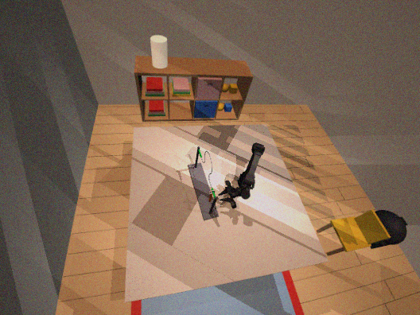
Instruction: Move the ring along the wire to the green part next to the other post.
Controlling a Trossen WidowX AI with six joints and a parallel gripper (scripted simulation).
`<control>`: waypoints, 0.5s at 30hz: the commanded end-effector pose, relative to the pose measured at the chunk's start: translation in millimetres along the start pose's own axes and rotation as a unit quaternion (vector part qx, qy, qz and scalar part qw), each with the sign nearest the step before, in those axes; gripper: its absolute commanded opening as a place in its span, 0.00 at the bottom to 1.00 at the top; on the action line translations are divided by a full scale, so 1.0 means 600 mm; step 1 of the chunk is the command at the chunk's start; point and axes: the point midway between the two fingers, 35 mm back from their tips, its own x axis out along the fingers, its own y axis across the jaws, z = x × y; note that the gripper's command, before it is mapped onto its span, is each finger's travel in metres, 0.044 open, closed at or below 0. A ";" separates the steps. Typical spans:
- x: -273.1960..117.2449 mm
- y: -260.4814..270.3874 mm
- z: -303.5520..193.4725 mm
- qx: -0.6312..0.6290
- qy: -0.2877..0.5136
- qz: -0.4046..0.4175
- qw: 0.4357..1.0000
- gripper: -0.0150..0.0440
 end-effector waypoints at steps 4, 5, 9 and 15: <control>-0.001 -0.001 0.001 0.001 -0.001 -0.003 1.000 0.53; -0.001 -0.001 0.001 0.001 -0.001 -0.003 1.000 0.53; -0.001 -0.001 0.001 0.001 -0.001 -0.003 1.000 0.53; -0.055 0.000 -0.001 0.000 0.001 0.000 1.000 0.75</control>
